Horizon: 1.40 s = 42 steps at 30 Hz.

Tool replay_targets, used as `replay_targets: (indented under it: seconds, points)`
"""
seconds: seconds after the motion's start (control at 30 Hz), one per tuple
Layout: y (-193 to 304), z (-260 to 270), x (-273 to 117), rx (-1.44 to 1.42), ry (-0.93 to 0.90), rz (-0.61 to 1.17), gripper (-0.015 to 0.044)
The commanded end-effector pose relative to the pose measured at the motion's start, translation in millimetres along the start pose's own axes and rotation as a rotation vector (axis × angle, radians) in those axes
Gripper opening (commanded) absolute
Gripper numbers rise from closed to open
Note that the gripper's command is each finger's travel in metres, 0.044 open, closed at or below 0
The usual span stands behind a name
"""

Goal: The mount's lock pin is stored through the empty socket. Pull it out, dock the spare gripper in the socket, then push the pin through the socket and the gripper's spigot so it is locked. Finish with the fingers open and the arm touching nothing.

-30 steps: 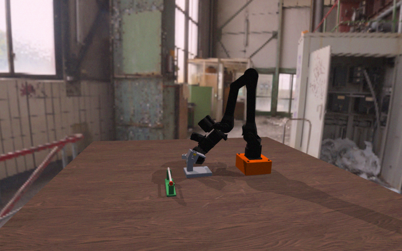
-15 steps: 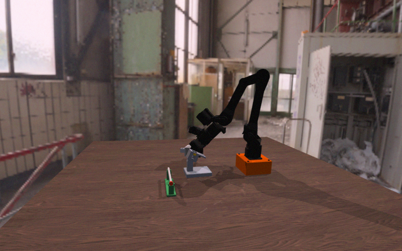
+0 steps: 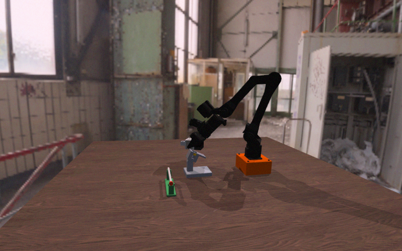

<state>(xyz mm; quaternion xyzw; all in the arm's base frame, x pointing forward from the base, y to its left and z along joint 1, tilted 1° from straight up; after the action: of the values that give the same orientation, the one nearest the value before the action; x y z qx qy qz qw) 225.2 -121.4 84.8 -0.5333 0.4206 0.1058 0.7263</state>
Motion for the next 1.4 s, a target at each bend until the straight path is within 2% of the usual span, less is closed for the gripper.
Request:
replay_targets:
  seconds: [0.0, 0.37, 0.8, 1.37]
  points:
    - [-13.1, 1.5, -10.4, -0.003, -0.006, -0.028, 0.0000]
    - [-24.3, 3.1, -37.4, -0.003, -0.006, -0.027, 0.0000]
    - [-17.4, 2.3, -33.9, 0.004, -0.002, -0.003, 0.0000]
    - [-7.9, 19.9, -36.0, 0.215, -0.160, 0.269, 0.0000]
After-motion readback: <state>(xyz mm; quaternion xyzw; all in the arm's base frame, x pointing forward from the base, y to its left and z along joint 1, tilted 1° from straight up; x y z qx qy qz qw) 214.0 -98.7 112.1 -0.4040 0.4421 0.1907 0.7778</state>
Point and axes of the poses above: the point midway between the two fingers, 35 mm back from their tips, its own x axis out along the fingers, its own z axis across the jaws, y = z × x, the point moved 5 cm from there along -x, back along the fingers, and after that the axes turned 5 degrees about x, right-handed, at the moved point
